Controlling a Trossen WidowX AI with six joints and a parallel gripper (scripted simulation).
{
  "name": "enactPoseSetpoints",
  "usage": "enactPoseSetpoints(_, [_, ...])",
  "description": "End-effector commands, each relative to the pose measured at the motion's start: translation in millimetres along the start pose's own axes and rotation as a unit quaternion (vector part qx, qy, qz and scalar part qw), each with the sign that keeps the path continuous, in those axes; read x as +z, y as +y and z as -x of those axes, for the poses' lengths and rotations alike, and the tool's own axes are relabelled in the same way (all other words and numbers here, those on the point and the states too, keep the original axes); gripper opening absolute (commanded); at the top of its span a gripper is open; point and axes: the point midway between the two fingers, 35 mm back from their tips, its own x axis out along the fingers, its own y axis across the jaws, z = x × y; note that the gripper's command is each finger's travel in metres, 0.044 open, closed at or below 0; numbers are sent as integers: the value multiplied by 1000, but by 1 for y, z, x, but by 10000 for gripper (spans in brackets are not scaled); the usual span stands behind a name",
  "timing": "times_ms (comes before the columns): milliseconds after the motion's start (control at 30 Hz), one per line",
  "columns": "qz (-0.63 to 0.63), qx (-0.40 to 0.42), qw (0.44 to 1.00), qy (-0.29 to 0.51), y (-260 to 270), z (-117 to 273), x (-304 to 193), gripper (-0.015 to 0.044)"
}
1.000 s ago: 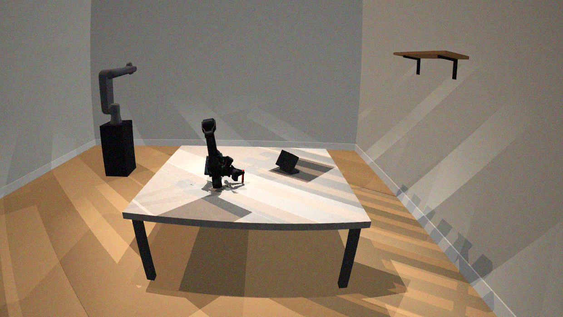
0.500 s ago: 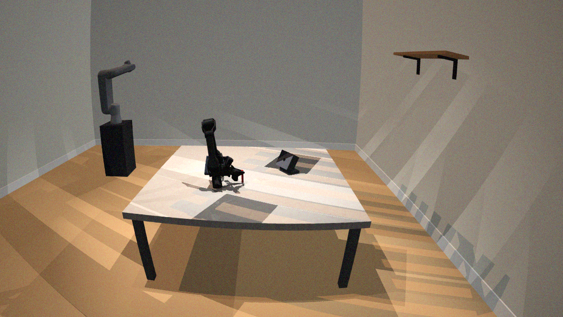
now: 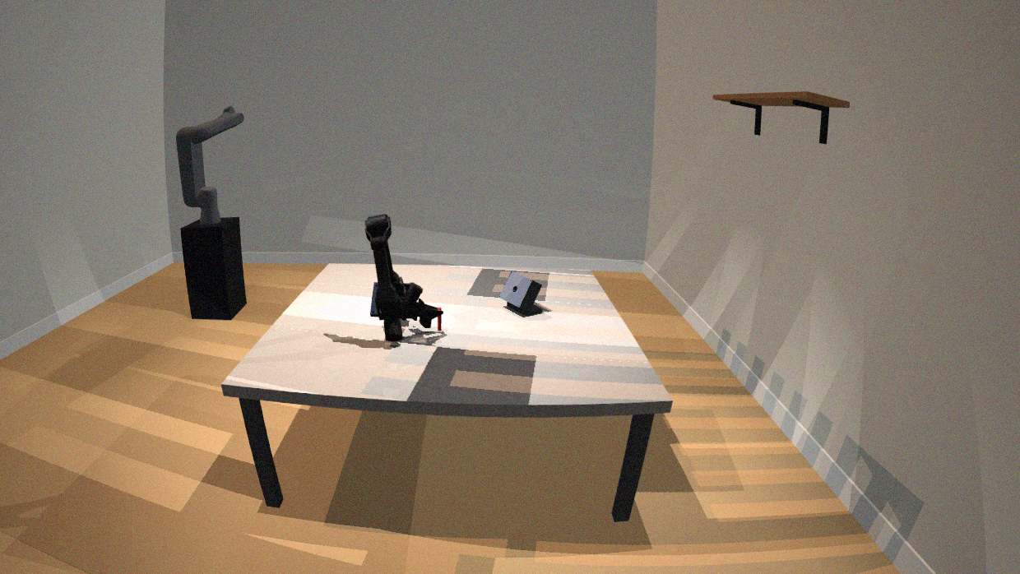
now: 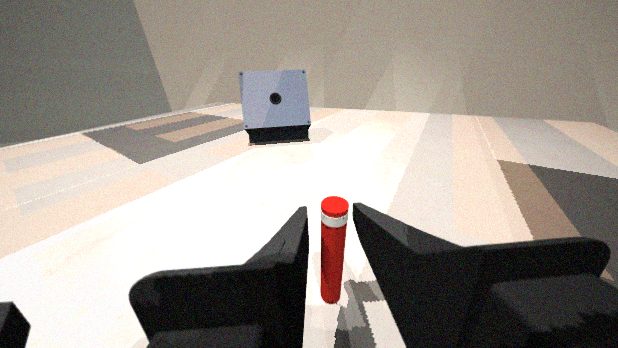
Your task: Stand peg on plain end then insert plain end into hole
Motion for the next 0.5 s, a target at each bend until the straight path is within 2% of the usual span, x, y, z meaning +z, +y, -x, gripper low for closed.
enactPoseSetpoints(0, [0,0,1000,0,0,0,0,130])
enactPoseSetpoints(167, [0,0,1000,0,0,0,0,130])
enactPoseSetpoints(467, [0,0,1000,0,0,0,0,366])
